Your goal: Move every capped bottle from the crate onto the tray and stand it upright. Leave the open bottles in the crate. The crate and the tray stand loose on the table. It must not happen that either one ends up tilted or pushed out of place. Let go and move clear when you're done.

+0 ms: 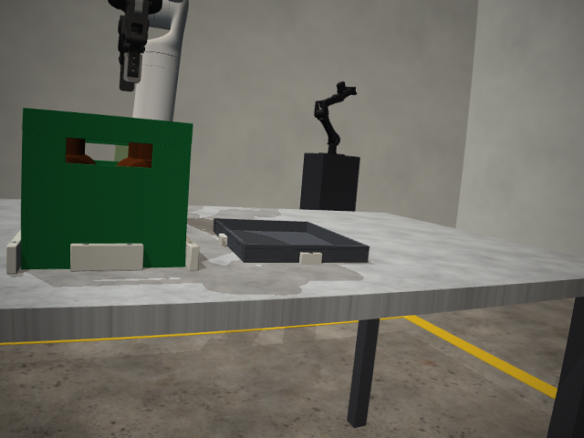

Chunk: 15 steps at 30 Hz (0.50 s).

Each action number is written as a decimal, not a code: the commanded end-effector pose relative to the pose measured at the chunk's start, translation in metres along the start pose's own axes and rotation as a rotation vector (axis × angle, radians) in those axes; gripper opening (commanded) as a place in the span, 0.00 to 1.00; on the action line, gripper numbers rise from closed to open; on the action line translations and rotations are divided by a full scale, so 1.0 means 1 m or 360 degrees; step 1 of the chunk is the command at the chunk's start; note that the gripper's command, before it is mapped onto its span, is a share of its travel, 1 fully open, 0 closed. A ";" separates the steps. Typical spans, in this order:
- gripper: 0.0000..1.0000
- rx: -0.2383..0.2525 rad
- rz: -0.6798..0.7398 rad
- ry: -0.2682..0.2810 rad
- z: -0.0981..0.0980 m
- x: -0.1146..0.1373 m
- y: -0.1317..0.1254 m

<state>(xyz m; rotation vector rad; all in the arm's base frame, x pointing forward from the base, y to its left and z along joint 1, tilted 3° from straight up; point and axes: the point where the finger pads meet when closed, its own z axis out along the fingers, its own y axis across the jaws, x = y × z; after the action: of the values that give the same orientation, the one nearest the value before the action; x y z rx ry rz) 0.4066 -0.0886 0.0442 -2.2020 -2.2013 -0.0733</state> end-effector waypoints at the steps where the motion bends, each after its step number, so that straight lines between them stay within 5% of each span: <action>1: 1.00 -0.0003 0.0000 -0.0001 -0.001 0.000 0.001; 6: 1.00 -0.0003 0.0000 -0.0001 -0.001 0.000 0.001; 7: 0.60 -0.0003 -0.0020 -0.0001 0.000 0.001 0.000; 15: 0.60 -0.0003 -0.0183 -0.0001 0.004 0.010 0.000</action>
<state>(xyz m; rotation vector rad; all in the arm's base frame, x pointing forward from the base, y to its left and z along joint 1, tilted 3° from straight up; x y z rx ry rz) 0.4071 -0.0804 0.0411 -2.0922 -2.3129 -0.0764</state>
